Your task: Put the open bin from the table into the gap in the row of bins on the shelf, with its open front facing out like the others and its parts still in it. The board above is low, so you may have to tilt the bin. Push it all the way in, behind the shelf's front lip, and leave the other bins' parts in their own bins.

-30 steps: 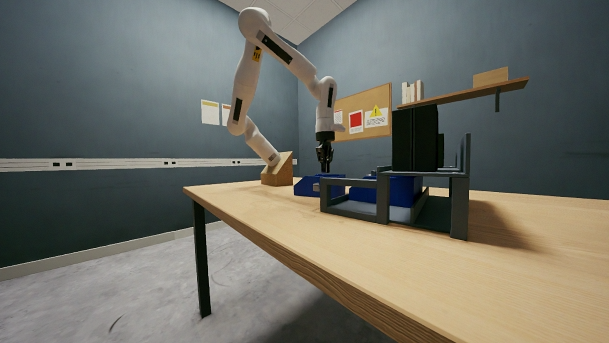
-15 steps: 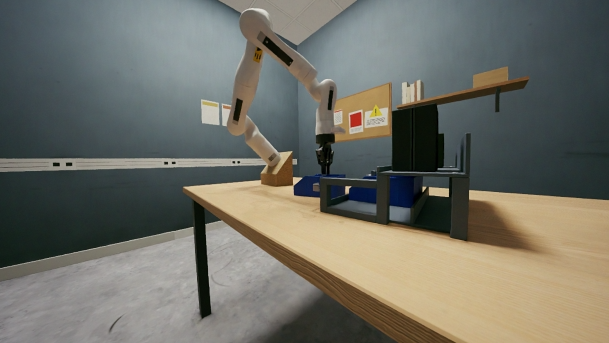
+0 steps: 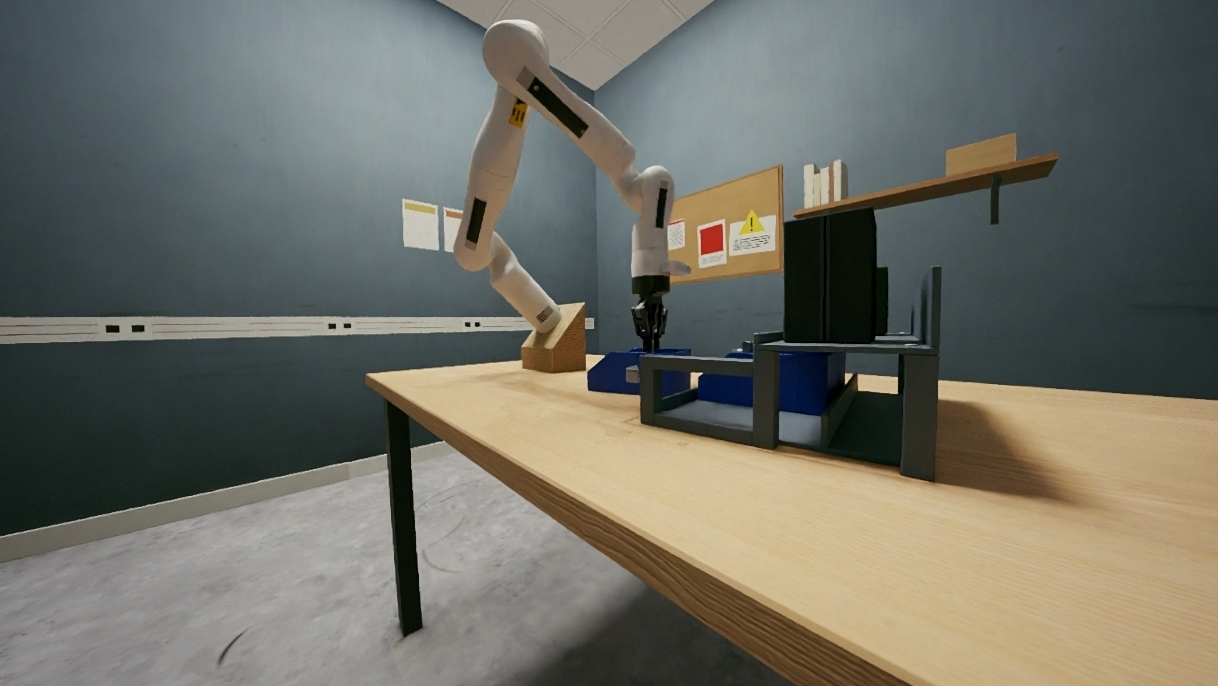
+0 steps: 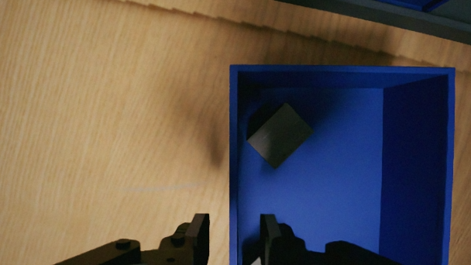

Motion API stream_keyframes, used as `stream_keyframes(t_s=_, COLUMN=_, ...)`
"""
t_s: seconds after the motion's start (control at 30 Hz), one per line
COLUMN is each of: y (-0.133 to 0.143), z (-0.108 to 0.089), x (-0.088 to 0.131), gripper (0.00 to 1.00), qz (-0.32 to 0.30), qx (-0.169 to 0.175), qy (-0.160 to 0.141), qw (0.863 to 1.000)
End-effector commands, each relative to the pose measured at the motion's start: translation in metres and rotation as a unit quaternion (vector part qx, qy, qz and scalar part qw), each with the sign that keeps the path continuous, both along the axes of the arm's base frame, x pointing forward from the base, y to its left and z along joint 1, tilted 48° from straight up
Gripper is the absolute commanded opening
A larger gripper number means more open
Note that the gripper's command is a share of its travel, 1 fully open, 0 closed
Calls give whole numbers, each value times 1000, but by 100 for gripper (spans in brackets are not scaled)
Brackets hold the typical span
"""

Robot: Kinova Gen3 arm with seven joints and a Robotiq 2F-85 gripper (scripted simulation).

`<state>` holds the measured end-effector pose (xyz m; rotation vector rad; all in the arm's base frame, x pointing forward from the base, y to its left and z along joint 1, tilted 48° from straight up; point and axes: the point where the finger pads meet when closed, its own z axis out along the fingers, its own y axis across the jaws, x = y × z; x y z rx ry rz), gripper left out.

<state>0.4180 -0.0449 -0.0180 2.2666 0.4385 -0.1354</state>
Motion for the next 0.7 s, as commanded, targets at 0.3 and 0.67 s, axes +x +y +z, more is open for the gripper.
stream_keyframes(t_s=0.3, y=-2, z=-3, x=0, gripper=35, qz=1, qx=1, qy=0, qw=1000)
stream_keyframes(t_s=0.67, y=-6, z=-7, x=1, gripper=35, qz=1, qx=1, qy=0, qw=1000)
